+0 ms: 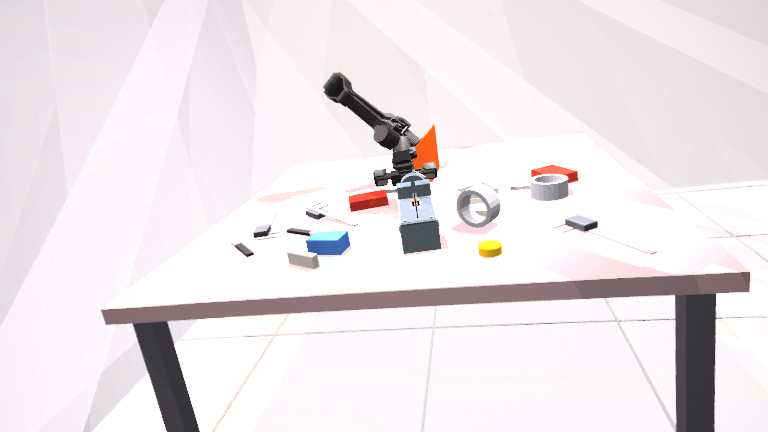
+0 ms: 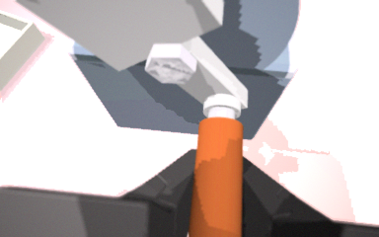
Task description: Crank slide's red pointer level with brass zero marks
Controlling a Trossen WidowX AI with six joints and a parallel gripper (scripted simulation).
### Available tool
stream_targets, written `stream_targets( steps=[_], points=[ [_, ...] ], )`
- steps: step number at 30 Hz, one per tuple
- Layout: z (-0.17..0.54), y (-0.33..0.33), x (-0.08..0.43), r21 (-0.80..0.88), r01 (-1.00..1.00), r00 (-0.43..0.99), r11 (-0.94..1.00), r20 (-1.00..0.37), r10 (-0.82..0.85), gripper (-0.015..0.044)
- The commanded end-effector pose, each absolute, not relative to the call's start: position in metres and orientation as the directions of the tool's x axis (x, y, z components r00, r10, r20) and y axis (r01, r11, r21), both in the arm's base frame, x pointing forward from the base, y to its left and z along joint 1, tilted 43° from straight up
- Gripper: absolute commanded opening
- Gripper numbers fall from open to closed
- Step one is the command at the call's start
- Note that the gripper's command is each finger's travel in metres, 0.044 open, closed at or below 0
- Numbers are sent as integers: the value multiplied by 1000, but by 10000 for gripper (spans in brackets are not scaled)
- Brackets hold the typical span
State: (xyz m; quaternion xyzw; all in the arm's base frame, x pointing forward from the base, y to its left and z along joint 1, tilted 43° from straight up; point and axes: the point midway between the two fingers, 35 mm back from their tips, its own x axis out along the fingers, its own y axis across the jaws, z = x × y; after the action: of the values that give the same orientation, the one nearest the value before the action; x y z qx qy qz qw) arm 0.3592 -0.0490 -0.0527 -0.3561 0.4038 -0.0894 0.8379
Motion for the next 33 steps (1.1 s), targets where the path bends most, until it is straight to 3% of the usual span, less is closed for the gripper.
stream_targets(
  steps=[1, 15, 31, 33],
  points=[
    [-51, -49, 359, -670, -134, 660, 730, -610, -439, 0],
    [-53, -49, 359, -669, -138, 658, 730, -613, -437, 0],
    [-53, -49, 359, -669, -138, 658, 730, -613, -437, 420],
    [-52, -49, 359, -669, -138, 658, 730, -613, -437, 440]
  ],
)
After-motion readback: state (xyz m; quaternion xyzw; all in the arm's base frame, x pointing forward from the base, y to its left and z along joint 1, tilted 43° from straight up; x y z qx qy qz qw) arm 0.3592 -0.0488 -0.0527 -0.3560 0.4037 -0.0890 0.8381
